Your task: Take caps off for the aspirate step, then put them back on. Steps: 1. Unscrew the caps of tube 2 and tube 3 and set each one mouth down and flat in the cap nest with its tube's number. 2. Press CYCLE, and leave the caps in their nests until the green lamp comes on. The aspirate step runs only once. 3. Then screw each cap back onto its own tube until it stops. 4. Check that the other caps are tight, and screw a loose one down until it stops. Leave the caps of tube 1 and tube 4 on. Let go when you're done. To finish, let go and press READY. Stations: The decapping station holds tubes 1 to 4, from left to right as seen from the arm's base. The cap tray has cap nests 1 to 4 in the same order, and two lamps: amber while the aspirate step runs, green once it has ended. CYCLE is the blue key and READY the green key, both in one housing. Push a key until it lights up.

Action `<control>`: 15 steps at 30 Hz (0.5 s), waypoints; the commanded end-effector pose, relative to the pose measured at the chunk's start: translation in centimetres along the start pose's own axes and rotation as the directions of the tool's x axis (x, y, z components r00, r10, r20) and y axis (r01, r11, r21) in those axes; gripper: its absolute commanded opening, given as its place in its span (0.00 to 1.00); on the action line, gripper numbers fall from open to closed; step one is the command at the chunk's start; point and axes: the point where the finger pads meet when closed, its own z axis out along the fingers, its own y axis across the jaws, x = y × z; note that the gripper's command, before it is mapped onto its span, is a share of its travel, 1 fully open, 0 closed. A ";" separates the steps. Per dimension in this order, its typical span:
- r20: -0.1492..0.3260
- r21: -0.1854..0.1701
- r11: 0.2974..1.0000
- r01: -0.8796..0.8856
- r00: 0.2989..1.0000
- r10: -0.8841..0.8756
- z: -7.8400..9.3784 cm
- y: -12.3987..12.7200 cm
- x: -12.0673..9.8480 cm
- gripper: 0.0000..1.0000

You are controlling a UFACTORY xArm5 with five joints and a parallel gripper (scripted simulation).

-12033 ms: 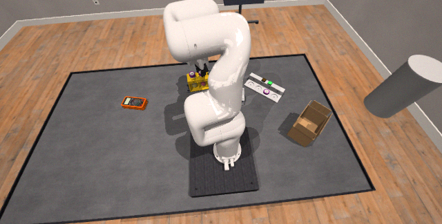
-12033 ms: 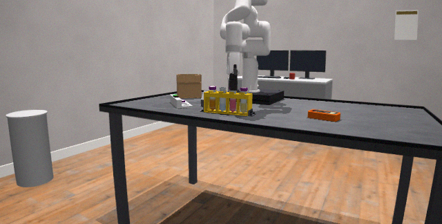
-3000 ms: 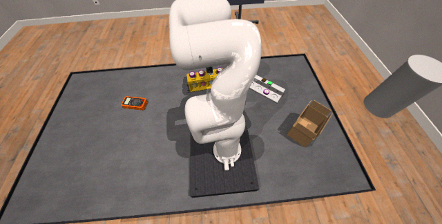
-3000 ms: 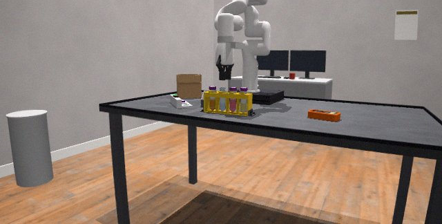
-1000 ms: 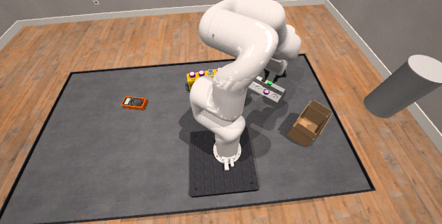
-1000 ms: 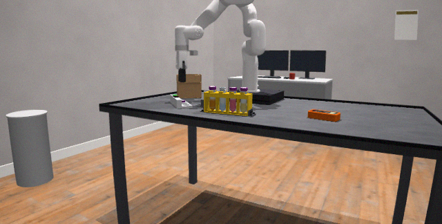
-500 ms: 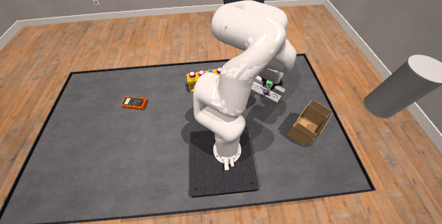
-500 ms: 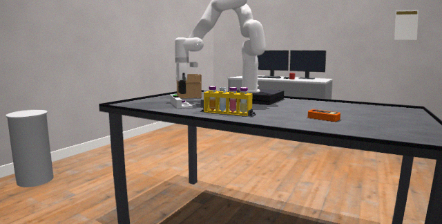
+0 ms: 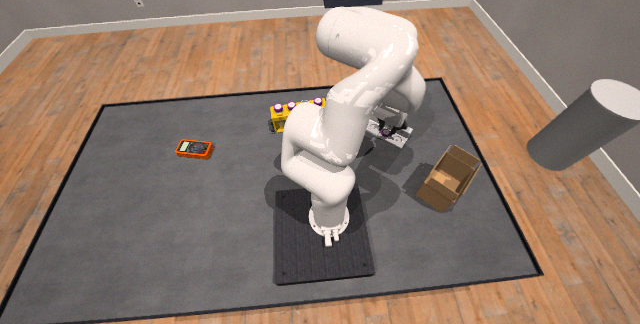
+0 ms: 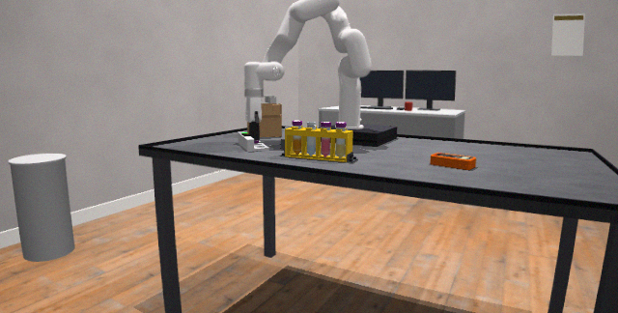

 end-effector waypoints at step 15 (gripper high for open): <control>0.002 -0.008 1.000 0.000 1.000 0.000 0.7 0.0 0.0 0.46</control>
